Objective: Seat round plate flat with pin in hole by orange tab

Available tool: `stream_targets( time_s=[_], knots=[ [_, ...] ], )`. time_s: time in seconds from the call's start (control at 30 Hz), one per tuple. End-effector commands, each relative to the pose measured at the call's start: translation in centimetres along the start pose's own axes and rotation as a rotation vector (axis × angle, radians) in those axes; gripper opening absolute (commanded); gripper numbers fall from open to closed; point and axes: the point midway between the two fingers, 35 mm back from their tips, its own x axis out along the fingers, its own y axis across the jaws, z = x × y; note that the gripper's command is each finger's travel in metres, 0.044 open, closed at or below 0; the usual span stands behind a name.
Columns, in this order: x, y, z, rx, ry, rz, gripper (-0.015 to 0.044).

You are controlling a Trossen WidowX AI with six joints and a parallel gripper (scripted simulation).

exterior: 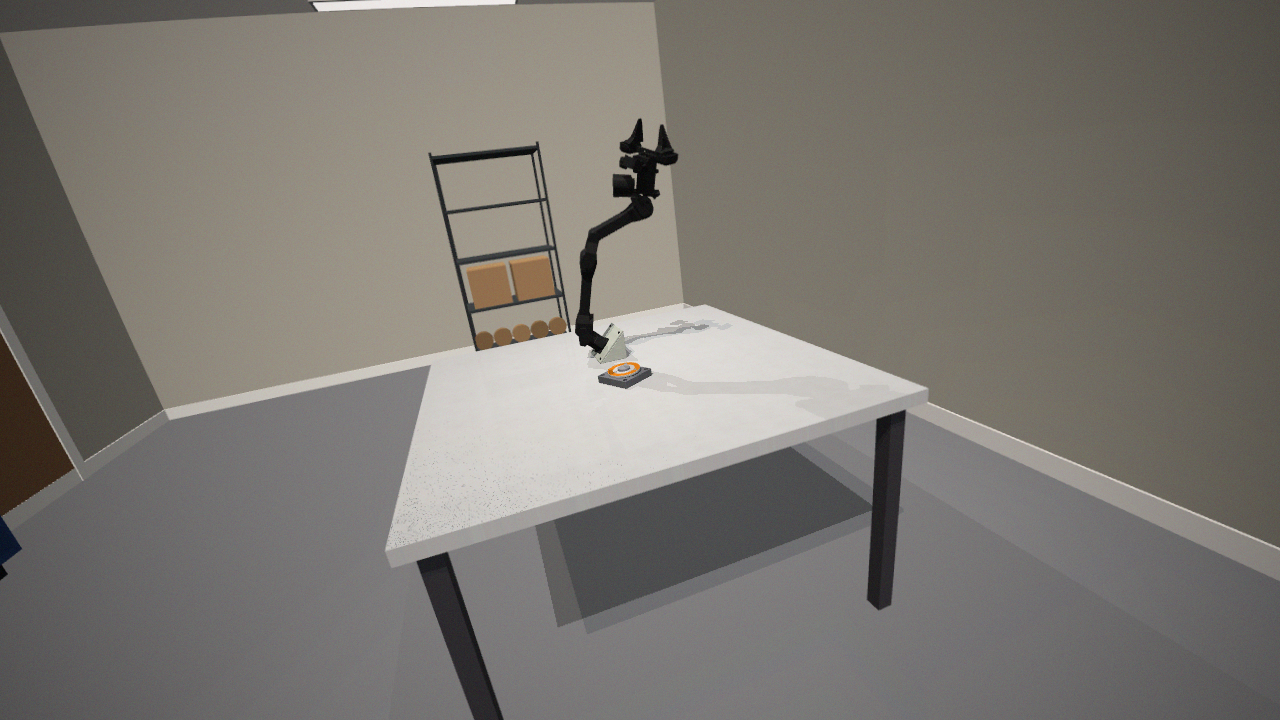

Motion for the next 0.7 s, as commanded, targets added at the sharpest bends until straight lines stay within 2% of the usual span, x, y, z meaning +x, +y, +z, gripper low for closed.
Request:
stream_targets(
  time_s=[0.0, 0.1, 0.3, 0.37, 0.47, 0.57, 0.67],
  knots=[
    [0.0, -0.5, 0.1, -0.006, 0.007, -0.018, 0.0374],
    [-1.1, -7.6, 1.5, -0.092, 0.097, -0.277, 0.0295],
    [-4.4, -15.1, 3.8, -0.186, 0.198, -0.571, 0.0137],
    [-7.8, -19.4, 5.7, -0.245, 0.267, -0.765, 0.0085],
    [-12.0, -23.0, 7.9, -0.302, 0.34, -0.963, 0.0006],
    [-15.4, -25.0, 9.6, -0.338, 0.395, -1.101, 0.0],
    [-21.5, -27.3, 12.5, -0.393, 0.493, -1.327, 0.0]
  ],
)
